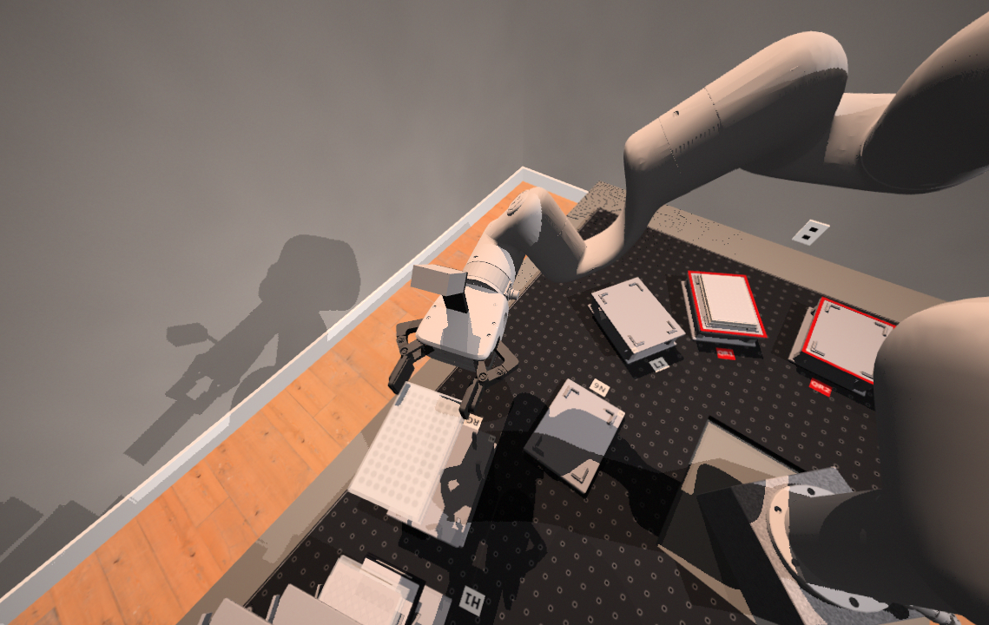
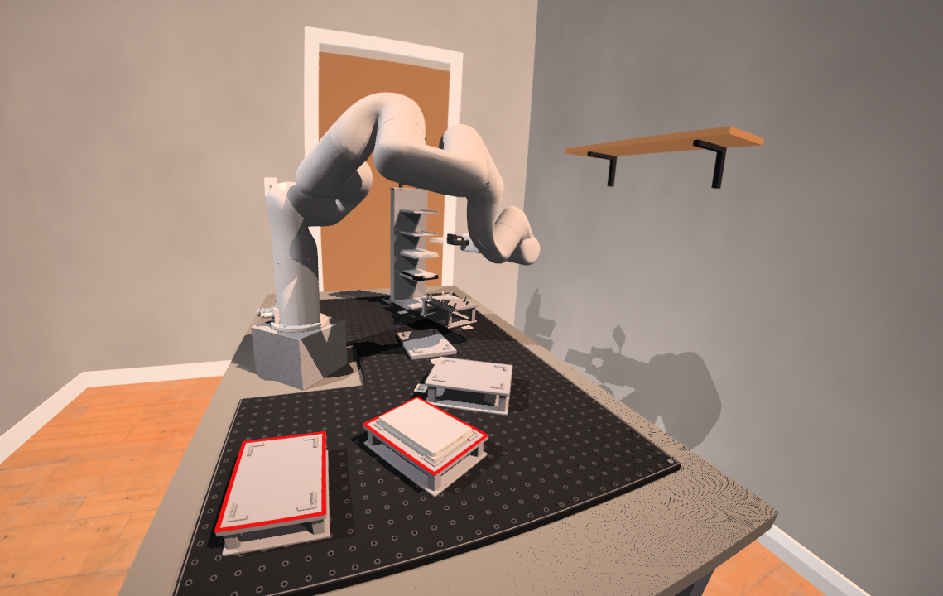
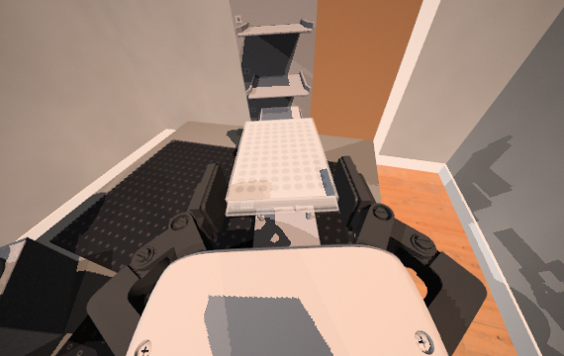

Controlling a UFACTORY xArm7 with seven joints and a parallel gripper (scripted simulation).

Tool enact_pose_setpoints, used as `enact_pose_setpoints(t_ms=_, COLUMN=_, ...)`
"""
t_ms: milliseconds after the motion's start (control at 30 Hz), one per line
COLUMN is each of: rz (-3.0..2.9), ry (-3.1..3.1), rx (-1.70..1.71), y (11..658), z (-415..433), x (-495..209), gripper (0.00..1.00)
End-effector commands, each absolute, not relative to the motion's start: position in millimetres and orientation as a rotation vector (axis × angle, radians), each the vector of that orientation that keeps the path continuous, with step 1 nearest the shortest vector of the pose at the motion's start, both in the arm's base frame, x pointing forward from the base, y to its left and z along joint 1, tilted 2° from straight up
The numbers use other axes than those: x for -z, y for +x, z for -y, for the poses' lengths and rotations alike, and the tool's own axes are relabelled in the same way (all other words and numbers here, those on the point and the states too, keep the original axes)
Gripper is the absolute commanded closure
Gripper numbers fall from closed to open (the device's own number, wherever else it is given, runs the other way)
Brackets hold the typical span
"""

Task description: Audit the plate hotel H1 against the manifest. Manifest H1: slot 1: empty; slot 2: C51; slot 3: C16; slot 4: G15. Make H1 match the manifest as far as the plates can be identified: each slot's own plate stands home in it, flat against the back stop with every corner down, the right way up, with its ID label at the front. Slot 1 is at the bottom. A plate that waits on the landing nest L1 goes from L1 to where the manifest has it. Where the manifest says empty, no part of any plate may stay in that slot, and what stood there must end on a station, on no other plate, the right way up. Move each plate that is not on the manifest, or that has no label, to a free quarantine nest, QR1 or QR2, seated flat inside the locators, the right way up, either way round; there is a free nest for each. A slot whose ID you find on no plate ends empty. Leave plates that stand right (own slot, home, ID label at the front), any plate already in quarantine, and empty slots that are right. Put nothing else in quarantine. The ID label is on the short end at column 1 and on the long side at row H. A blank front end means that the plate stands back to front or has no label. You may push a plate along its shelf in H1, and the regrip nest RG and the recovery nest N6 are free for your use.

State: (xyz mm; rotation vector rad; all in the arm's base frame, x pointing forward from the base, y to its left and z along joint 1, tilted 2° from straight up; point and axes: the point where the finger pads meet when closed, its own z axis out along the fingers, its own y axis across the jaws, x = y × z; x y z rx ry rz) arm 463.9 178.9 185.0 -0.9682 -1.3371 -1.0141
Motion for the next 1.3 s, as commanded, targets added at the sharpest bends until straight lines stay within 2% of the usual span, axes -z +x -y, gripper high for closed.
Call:
enact_pose_setpoints(t_ms=0, rz=1.34, ry=-0.967, rx=1.016, y=464.5, z=-179.2, x=-180.2, gripper=1.0)
enact_pose_setpoints(t_ms=1267, rz=1.34, ry=-0.967, rx=1.016, y=465.7, z=-180.3, x=-123.6, gripper=1.0)
